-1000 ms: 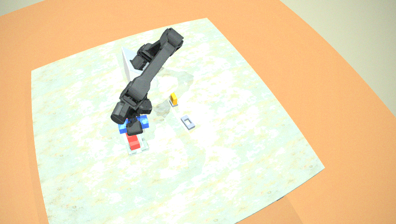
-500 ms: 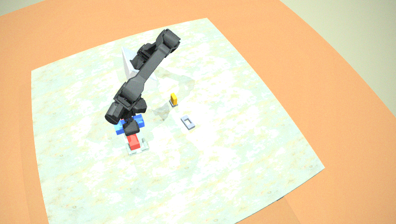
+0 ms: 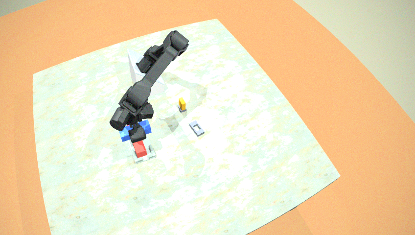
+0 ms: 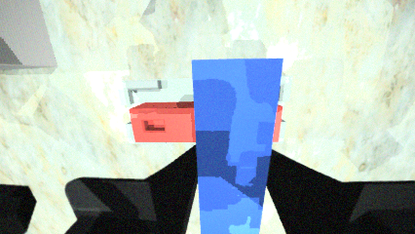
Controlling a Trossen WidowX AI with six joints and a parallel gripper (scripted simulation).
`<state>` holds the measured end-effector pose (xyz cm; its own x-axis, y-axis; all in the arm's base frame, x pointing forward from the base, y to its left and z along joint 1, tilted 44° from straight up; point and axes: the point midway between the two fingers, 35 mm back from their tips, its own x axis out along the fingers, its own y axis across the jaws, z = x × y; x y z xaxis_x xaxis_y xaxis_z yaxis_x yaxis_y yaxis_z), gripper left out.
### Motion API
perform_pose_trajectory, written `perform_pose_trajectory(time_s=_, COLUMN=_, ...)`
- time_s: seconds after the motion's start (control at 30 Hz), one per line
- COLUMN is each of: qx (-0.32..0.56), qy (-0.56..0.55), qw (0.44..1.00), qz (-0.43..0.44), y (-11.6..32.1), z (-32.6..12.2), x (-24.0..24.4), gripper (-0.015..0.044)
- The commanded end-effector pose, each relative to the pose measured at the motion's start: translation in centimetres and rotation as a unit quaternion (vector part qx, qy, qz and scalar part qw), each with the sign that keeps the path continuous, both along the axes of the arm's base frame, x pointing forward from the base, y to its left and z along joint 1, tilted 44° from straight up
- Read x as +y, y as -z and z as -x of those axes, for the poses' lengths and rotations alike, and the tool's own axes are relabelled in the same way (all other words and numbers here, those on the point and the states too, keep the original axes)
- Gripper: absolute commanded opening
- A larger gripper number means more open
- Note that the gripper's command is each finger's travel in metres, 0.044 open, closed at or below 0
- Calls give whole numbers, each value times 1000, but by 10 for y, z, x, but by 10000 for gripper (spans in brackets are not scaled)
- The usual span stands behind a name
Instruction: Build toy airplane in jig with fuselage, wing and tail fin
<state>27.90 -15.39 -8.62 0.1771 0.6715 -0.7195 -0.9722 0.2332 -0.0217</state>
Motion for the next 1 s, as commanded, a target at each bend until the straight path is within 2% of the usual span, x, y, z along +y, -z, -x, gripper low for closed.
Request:
perform_pose_trajectory(time_s=0.0, qx=-1, qy=-2, qw=1000, qz=3, y=0, z=0, x=-2, gripper=195)
perform_pose_trajectory(time_s=0.97, qx=-2, qy=-2, qw=1000, qz=2, y=29, z=-7, x=25, gripper=195)
